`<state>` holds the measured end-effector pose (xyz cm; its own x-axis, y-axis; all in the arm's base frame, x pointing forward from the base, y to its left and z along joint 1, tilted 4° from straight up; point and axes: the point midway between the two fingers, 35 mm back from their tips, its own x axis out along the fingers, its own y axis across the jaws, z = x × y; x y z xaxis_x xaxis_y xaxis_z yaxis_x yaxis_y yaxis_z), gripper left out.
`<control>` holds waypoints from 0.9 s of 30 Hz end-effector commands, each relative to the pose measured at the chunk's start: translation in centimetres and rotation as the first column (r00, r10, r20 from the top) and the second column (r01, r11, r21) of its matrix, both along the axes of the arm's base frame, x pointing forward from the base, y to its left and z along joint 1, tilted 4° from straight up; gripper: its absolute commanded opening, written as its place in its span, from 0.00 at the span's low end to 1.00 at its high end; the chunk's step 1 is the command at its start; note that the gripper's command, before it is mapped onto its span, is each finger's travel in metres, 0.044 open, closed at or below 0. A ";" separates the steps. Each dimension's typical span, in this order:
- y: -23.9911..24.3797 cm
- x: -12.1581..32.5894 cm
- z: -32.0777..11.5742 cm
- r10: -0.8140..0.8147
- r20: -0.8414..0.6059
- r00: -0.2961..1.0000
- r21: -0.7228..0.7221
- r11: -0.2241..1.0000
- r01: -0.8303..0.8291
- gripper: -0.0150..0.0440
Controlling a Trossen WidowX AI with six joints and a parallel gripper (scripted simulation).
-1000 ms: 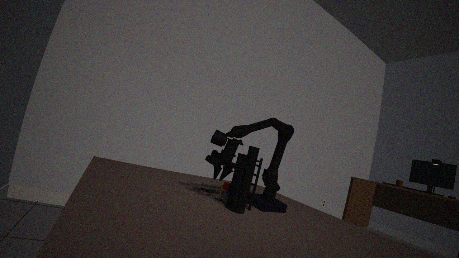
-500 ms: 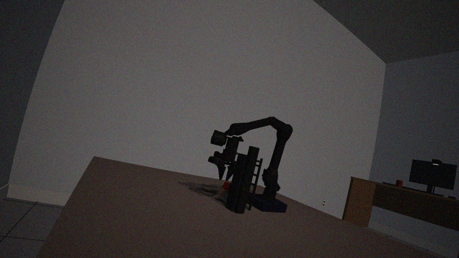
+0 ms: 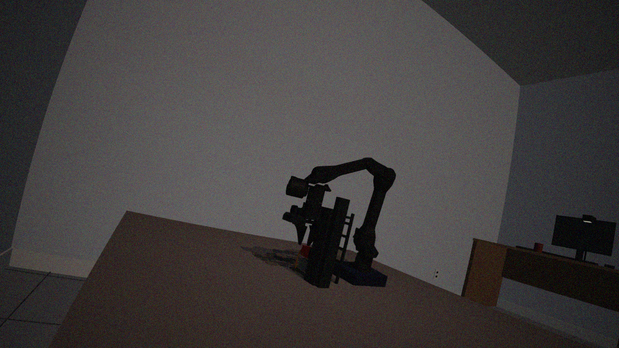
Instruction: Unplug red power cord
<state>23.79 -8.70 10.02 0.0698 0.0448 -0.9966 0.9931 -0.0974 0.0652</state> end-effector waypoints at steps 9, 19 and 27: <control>2.1 0.1 0.2 -0.004 0.005 1.000 0.004 1.000 0.004 0.53; 2.2 0.1 -0.4 -0.004 0.005 1.000 0.004 1.000 0.004 0.53; 2.2 0.2 -0.7 0.002 0.007 1.000 0.002 1.000 -0.002 0.48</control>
<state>23.94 -6.49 9.30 0.0760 0.0469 -0.9960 0.9929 -0.0955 0.0713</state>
